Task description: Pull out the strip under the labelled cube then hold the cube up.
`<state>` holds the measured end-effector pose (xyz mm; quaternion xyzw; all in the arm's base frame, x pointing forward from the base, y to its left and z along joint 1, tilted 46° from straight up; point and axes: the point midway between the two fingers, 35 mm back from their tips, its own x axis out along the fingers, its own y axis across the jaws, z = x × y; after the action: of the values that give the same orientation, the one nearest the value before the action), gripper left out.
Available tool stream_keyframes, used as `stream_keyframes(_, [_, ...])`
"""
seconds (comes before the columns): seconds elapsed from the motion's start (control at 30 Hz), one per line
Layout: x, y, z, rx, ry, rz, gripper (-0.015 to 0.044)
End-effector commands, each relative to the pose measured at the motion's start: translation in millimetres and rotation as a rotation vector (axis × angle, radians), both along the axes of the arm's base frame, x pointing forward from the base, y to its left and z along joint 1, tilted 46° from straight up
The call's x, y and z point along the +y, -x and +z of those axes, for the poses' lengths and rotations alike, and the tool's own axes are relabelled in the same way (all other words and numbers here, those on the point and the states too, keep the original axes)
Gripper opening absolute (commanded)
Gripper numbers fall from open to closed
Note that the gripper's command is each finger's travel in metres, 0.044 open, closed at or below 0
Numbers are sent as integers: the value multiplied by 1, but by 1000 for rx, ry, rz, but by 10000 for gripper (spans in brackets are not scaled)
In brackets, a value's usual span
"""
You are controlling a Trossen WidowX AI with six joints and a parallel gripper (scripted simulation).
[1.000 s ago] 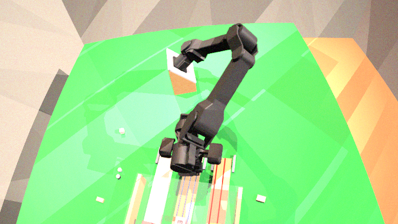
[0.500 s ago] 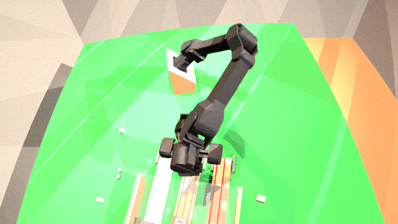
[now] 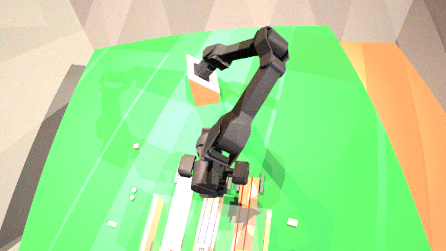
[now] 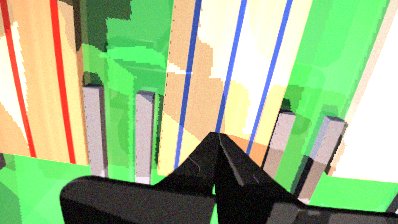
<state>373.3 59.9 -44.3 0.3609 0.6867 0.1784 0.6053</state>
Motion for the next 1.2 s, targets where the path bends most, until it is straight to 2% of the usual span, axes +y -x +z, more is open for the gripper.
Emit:
stream_keyframes(0.0, [4,6,0,4,-4,6,0])
stream_keyframes(1.17, [14,58,8,7,-5,6,0])
